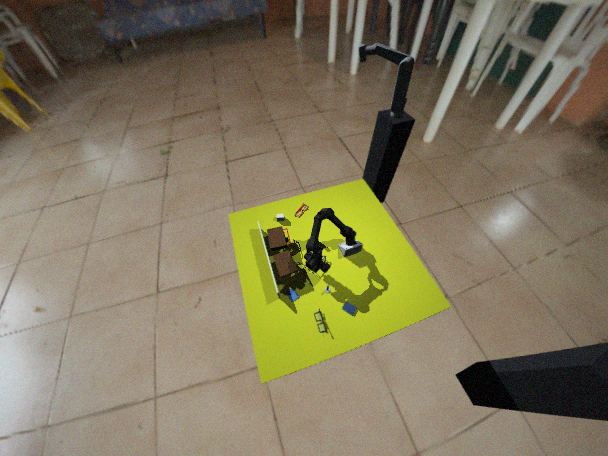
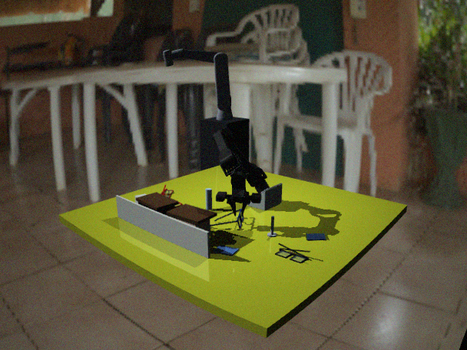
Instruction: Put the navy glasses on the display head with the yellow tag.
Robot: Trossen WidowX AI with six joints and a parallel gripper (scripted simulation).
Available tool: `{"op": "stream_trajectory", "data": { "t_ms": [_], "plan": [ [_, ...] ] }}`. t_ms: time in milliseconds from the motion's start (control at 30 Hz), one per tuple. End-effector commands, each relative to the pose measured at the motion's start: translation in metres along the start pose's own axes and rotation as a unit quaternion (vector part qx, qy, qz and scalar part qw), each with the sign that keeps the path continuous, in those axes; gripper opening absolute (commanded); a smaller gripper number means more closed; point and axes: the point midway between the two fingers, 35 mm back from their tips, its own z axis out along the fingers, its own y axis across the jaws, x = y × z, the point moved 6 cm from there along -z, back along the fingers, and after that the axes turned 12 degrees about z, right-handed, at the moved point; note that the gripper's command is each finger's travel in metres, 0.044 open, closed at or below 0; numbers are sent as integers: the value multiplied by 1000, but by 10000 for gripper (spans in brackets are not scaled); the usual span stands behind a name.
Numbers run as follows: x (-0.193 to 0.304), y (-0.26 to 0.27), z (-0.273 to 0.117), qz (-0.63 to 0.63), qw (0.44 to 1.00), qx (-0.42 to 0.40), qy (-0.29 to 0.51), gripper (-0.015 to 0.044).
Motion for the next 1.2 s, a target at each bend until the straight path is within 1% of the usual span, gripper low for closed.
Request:
{"op": "stream_trajectory", "data": {
  "t_ms": [0,467,933,1000,1167],
  "plan": [
    [1,1,10,-4,1000,3,3,120],
    [3,2,32,-4,1000,3,3,120],
    [1,-4,32,-4,1000,4,4,120],
    [2,0,31,-3,1000,2,4,67],
    [2,0,31,-3,1000,2,4,34]
  ]
}}
